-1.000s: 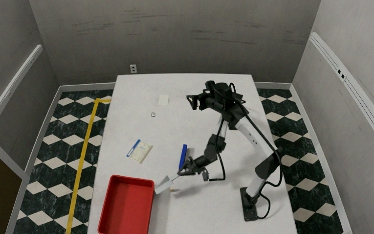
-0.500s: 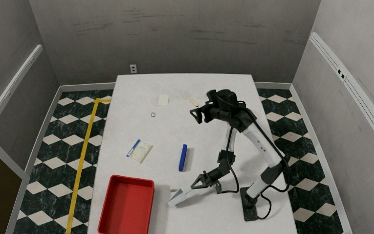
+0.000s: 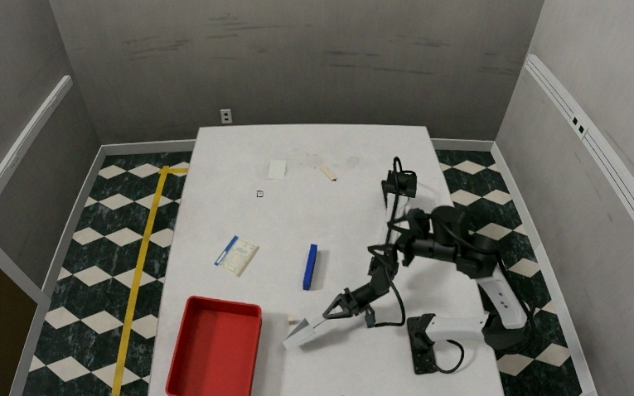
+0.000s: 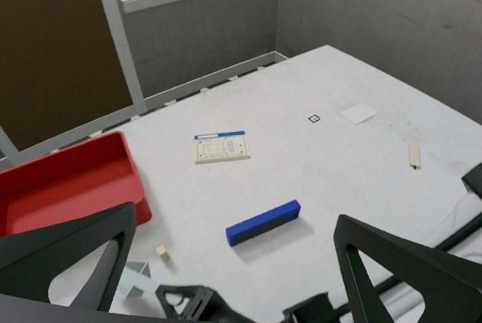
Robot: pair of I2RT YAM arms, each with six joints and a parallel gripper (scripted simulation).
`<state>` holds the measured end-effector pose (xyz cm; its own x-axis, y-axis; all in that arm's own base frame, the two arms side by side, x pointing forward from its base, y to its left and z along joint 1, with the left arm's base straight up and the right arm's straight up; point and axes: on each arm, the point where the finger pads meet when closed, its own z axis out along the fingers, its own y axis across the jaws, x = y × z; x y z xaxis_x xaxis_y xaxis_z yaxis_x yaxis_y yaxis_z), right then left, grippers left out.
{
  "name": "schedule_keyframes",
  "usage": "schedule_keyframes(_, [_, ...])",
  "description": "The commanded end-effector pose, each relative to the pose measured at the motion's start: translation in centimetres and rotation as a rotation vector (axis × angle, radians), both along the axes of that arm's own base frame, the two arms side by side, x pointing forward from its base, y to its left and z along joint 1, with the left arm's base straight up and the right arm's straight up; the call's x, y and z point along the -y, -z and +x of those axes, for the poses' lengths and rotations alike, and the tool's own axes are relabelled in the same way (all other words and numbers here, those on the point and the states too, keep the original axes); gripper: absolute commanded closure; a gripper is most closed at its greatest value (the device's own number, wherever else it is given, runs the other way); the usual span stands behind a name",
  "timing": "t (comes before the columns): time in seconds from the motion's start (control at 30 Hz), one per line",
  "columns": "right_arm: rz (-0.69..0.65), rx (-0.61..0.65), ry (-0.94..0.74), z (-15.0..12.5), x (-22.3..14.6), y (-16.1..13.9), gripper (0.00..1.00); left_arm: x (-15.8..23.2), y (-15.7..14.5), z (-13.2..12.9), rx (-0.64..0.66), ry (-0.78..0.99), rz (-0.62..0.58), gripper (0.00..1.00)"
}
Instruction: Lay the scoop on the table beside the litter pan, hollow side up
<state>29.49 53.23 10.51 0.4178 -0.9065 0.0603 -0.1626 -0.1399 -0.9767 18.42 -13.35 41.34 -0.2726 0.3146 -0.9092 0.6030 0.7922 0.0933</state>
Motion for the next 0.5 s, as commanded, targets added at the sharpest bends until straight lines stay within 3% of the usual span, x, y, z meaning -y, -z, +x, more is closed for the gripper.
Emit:
schedule_keyframes(0.0, [0.075,0.034,0.014,0.4,-0.2,-2.5,0.97,-4.4,3.9,-3.2,-0.074,-0.080,0.046,0.00])
schedule_keyframes(0.3, [0.063,0.031,0.014,0.4,-0.1,-2.3,0.97,-8.4,6.7,-7.5,-0.040,-0.170,0.020,0.00])
schedule_keyframes(0.47, [0.063,0.031,0.014,0.4,-0.1,-2.3,0.97,-10.9,11.2,-10.9,-0.052,-0.278,0.024,0.00])
